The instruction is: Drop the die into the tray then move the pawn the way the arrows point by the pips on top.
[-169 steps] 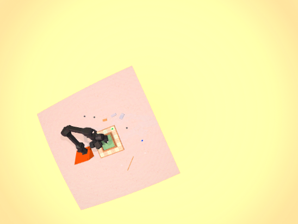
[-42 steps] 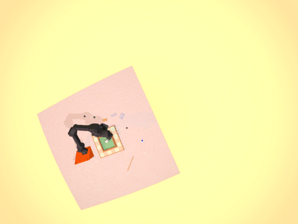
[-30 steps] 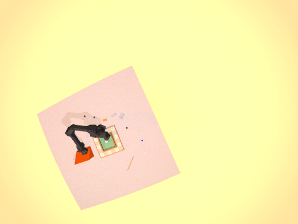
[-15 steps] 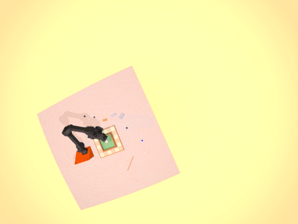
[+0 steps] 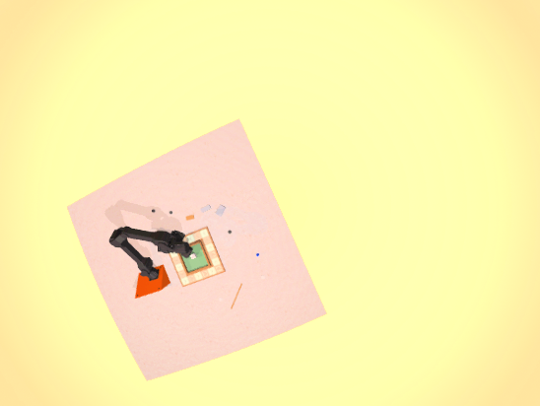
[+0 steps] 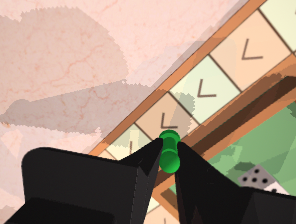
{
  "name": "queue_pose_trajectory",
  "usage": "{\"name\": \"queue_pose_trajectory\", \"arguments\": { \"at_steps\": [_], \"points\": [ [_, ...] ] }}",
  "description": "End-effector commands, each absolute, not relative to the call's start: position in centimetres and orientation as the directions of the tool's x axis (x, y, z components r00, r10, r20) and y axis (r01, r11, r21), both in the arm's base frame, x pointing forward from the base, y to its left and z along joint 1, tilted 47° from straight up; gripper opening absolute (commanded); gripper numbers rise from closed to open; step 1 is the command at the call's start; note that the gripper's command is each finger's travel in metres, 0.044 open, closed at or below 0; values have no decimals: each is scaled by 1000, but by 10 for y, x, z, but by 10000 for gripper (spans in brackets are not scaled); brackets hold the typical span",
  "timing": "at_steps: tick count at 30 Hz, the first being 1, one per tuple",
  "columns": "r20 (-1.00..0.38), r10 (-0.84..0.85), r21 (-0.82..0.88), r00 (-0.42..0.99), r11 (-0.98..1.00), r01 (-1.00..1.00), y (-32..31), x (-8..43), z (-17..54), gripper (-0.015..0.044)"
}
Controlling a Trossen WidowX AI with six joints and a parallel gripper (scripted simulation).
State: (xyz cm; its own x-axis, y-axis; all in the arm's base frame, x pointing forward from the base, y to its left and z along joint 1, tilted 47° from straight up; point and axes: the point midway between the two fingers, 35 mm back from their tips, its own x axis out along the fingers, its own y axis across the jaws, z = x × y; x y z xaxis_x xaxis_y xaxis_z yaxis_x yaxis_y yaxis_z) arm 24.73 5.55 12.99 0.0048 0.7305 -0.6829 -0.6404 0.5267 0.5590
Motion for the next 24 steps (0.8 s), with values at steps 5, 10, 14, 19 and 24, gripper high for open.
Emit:
{"name": "queue_pose_trajectory", "arguments": {
  "at_steps": [5,10,14,19,24],
  "points": [
    [-679,735,567,-1,523,-636,73,245,115,0],
    [-679,734,567,-1,523,-636,76,245,112,0],
    [-679,735,567,-1,523,-636,80,245,108,0],
    [-678,735,567,-1,523,-636,85,245,104,0],
    [-681,732,561,1,523,-642,82,246,106,131]
  ]
}}
